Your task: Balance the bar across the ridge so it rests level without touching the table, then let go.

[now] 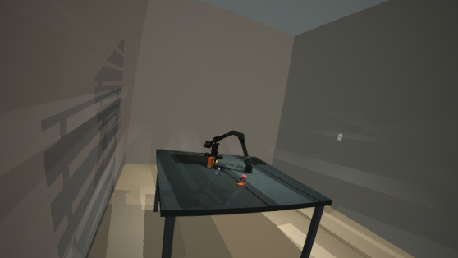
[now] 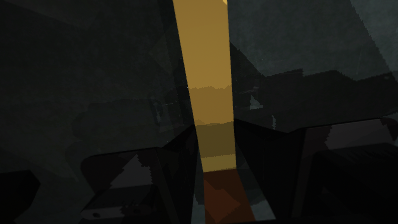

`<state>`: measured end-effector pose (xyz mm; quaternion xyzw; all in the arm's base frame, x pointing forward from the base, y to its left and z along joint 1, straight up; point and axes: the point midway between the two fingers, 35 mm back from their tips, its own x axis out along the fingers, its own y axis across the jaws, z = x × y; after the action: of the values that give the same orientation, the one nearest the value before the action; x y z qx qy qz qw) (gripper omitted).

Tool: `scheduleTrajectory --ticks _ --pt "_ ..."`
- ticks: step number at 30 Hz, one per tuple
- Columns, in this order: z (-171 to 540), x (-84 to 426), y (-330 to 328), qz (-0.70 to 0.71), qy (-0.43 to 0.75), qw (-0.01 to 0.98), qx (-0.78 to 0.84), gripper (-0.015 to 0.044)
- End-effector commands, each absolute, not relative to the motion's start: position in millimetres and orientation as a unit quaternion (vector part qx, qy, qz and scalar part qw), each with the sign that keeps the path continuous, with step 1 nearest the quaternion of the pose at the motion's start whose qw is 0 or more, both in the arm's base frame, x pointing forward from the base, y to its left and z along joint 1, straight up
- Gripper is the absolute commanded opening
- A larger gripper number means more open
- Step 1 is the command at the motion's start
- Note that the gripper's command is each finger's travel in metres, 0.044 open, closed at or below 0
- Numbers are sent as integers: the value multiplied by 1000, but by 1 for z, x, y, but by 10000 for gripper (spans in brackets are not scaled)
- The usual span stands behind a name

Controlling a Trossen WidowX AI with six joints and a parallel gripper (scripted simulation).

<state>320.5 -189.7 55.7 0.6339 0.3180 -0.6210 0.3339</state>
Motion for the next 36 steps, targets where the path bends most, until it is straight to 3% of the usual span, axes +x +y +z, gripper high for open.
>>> scheduleTrajectory --ticks 1,36 --pt "68 323 -191 -619 315 337 636 0" --pt "157 318 -189 -621 312 336 636 0"
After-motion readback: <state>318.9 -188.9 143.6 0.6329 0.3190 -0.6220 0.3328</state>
